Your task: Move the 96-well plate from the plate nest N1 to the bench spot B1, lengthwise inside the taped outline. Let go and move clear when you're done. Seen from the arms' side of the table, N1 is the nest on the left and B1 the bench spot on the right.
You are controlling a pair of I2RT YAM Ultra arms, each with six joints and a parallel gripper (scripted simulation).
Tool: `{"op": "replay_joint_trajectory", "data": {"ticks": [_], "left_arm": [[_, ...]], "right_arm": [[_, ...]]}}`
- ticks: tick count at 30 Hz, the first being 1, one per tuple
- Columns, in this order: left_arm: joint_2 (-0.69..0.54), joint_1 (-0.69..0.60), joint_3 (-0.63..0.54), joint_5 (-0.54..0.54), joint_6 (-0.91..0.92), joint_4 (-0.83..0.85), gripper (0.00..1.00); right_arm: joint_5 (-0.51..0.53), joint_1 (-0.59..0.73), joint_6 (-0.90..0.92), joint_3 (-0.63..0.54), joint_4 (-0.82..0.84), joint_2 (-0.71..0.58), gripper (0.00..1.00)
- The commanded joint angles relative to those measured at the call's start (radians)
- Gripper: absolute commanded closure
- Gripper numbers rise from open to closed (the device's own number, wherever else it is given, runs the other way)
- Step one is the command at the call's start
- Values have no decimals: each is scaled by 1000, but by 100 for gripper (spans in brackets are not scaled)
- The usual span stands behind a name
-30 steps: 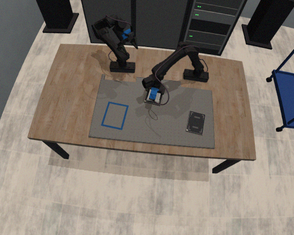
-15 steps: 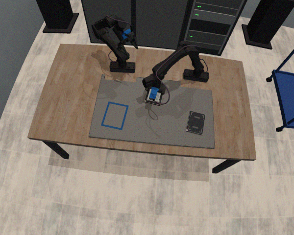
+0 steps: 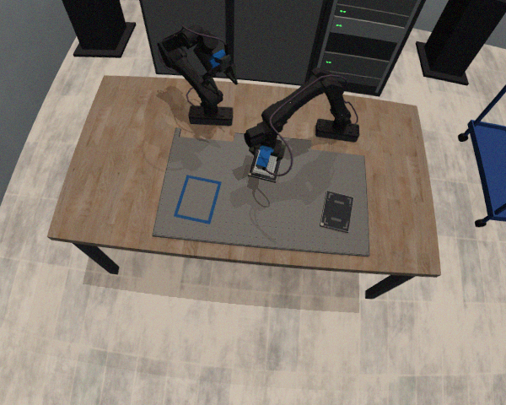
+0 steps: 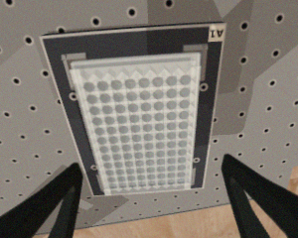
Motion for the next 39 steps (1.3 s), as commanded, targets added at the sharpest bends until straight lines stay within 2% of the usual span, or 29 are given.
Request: {"op": "replay_joint_trajectory", "data": {"ticks": [1,7,16,20,23,27,31,33,39], "left_arm": [[-42,-14,71,-14,-11,-91,0],[-57,-7,222,-14,-7,-273,0],[-23,-5,216,-22,0,-279,0],[-83,7,181,-106,15,-237,0],[-162,20,134,-205,37,-209,0],[-333,53,27,-325,78,-164,0],[-479,95,-50,-411,153,-99,0],[-479,95,-50,-411,153,-99,0],[-719,205,-176,-522,358,93,0]], "right_arm": [[-5,-4,-1,26,6,-7,0],[-5,-4,-1,26,6,-7,0],[-5,-4,-1,26,6,-7,0],[-5,-4,-1,26,6,-7,0],[-5,-4,-1,26,6,-7,0],[-4,-3,-1,24,42,1,0],[-2,-1,1,2,116,48,0],[-2,-1,1,2,116,48,0],[2,0,10,-110,357,220,0]]}}
